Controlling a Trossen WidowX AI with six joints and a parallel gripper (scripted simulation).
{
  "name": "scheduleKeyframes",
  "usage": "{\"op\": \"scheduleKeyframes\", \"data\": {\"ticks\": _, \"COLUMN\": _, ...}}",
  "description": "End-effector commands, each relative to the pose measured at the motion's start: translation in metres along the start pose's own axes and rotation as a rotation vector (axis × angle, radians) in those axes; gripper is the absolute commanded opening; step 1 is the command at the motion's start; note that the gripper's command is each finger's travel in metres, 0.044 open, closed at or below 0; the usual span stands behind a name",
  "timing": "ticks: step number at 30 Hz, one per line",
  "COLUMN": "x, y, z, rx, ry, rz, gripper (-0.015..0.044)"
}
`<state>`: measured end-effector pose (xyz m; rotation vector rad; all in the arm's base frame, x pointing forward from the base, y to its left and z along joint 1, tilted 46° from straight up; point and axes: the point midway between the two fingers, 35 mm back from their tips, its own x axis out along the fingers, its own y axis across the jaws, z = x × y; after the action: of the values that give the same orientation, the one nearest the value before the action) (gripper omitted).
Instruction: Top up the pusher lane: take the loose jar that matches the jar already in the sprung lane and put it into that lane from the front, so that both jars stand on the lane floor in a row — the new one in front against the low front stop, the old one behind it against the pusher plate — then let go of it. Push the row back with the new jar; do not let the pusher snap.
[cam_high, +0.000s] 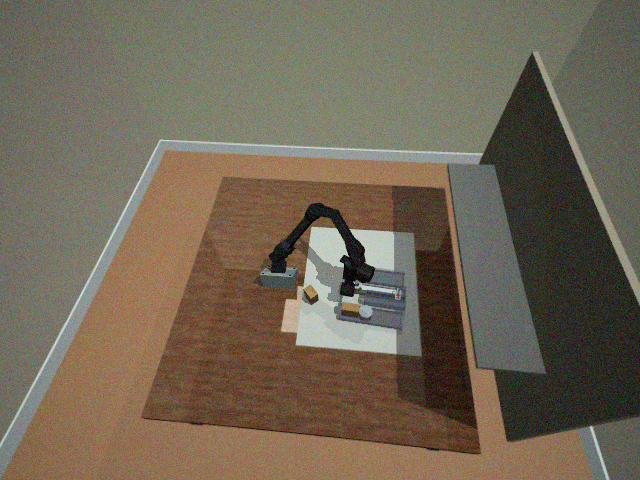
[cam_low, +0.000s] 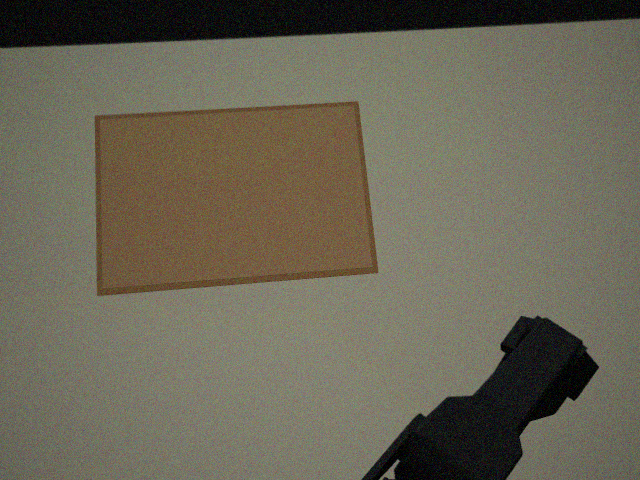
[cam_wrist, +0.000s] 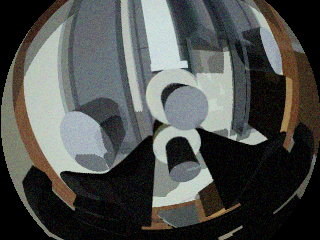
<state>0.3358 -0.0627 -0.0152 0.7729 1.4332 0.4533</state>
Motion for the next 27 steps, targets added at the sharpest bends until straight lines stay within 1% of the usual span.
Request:
{"op": "scheduleKeyframes", "data": {"ticks": 1, "x": 0.000, "y": 0.000, "z": 0.000, "rx": -0.009, "ry": -0.005, "rz": 0.001, "gripper": 0.0000}}
{"op": "scheduleKeyframes", "data": {"ticks": 7, "x": 0.000, "y": 0.000, "z": 0.000, "rx": -0.009, "ry": -0.005, "rz": 0.001, "gripper": 0.0000}}
{"op": "scheduleKeyframes", "data": {"ticks": 17, "x": 0.000, "y": 0.000, "z": 0.000, "rx": -0.009, "ry": -0.005, "rz": 0.001, "gripper": 0.0263}}
{"op": "scheduleKeyframes", "data": {"ticks": 18, "x": 0.000, "y": 0.000, "z": 0.000, "rx": -0.009, "ry": -0.005, "rz": 0.001, "gripper": 0.0280}}
{"op": "scheduleKeyframes", "data": {"ticks": 22, "x": -0.002, "y": 0.000, "z": 0.000, "rx": -0.009, "ry": -0.005, "rz": 0.000, "gripper": 0.0280}}
{"op": "scheduleKeyframes", "data": {"ticks": 27, "x": -0.019, "y": 0.000, "z": -0.001, "rx": -0.009, "ry": -0.005, "rz": 0.000, "gripper": 0.0280}}
